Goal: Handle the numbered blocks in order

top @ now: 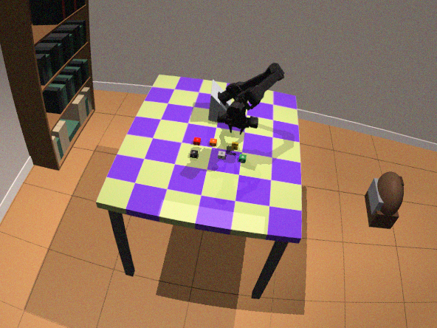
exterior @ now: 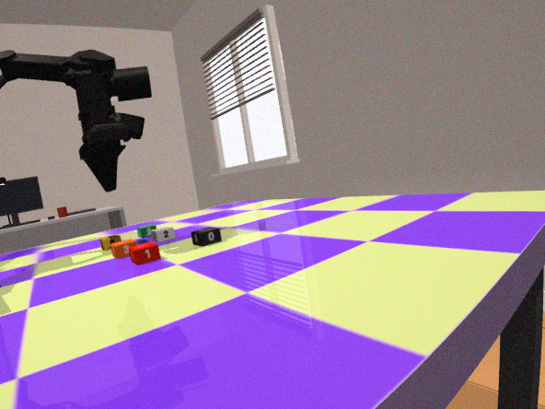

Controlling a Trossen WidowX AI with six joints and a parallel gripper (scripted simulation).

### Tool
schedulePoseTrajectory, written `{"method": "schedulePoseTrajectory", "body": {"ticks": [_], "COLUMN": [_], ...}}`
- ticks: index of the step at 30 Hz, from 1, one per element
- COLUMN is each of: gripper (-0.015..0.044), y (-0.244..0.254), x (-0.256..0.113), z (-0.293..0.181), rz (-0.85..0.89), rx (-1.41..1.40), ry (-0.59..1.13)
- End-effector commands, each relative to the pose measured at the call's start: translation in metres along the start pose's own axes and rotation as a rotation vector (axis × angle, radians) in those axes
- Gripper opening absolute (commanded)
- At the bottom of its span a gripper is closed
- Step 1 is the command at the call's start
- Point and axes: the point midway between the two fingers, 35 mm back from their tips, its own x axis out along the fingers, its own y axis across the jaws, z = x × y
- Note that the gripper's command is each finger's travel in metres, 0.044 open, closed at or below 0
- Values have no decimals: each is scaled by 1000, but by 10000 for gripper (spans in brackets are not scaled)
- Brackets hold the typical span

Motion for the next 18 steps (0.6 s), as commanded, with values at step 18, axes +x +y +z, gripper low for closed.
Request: {"method": "schedulePoseTrajectory", "body": {"ticks": [18], "gripper": [400], "y": [6], "x": [70], "z": [-7], "rz": [13], "rx": [4], "ry": [14]}}
